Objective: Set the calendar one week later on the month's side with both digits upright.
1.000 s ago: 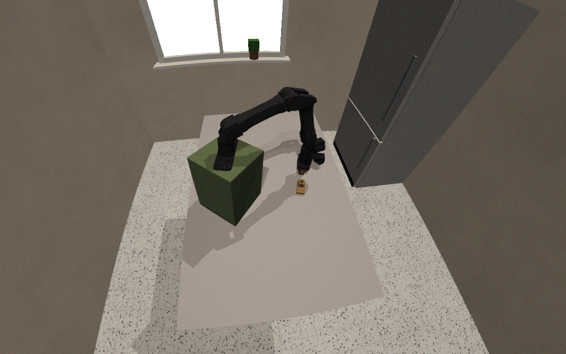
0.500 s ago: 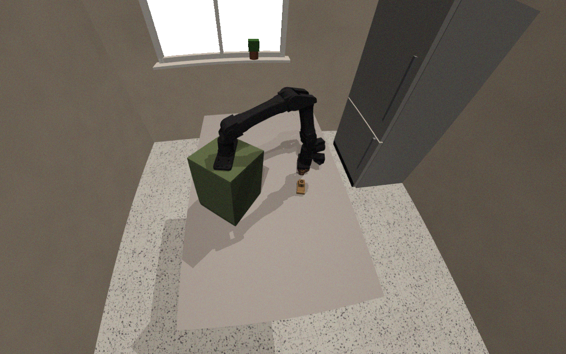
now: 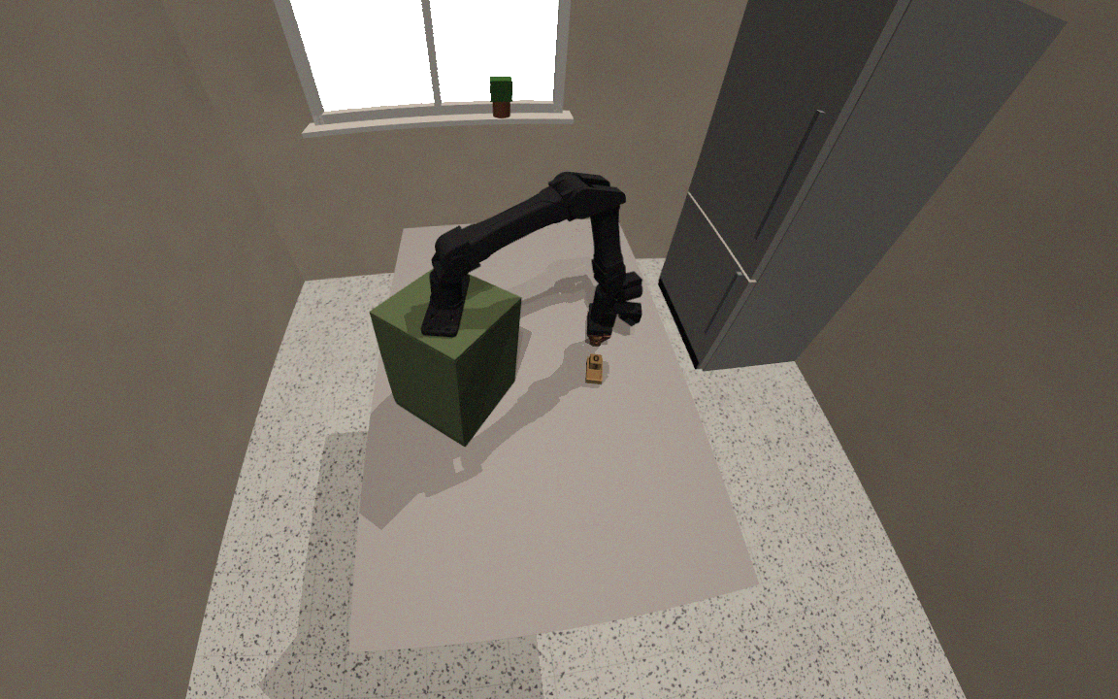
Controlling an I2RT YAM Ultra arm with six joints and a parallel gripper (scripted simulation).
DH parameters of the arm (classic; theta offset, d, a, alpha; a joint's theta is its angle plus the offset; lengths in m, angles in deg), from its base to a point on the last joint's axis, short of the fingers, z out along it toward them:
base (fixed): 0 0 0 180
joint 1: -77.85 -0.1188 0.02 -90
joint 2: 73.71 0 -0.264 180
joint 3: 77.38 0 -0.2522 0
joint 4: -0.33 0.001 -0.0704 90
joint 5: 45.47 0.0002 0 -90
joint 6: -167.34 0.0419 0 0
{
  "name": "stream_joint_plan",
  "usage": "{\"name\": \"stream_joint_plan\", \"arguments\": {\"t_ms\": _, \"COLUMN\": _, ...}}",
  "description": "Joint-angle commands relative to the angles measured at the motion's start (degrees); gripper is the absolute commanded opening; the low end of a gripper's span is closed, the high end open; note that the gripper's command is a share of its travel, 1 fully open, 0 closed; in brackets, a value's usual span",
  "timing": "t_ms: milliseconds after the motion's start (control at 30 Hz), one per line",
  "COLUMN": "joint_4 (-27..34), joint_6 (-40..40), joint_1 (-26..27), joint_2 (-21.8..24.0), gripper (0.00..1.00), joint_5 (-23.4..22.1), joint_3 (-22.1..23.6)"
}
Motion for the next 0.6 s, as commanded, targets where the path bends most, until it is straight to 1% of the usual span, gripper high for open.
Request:
{"name": "stream_joint_plan", "arguments": {"t_ms": 0, "joint_4": 0.01, "joint_6": 0.0, "joint_1": 0.03, "joint_2": 0.72, "gripper": 0.47, "joint_5": 0.12, "joint_3": -0.02}}
{"name": "stream_joint_plan", "arguments": {"t_ms": 100, "joint_4": 0.41, "joint_6": -0.07, "joint_1": 0.1, "joint_2": 1.86, "gripper": 0.47, "joint_5": 0.11, "joint_3": 0.72}}
{"name": "stream_joint_plan", "arguments": {"t_ms": 233, "joint_4": 1.59, "joint_6": -0.25, "joint_1": 0.28, "joint_2": 4.81, "gripper": 0.47, "joint_5": 0.09, "joint_3": 2.51}}
{"name": "stream_joint_plan", "arguments": {"t_ms": 300, "joint_4": 1.59, "joint_6": -0.25, "joint_1": 0.28, "joint_2": 4.81, "gripper": 0.47, "joint_5": 0.09, "joint_3": 2.51}}
{"name": "stream_joint_plan", "arguments": {"t_ms": 567, "joint_4": 5.74, "joint_6": -0.78, "joint_1": 0.81, "joint_2": 12.86, "gripper": 0.47, "joint_5": 0.03, "joint_3": 6.44}}
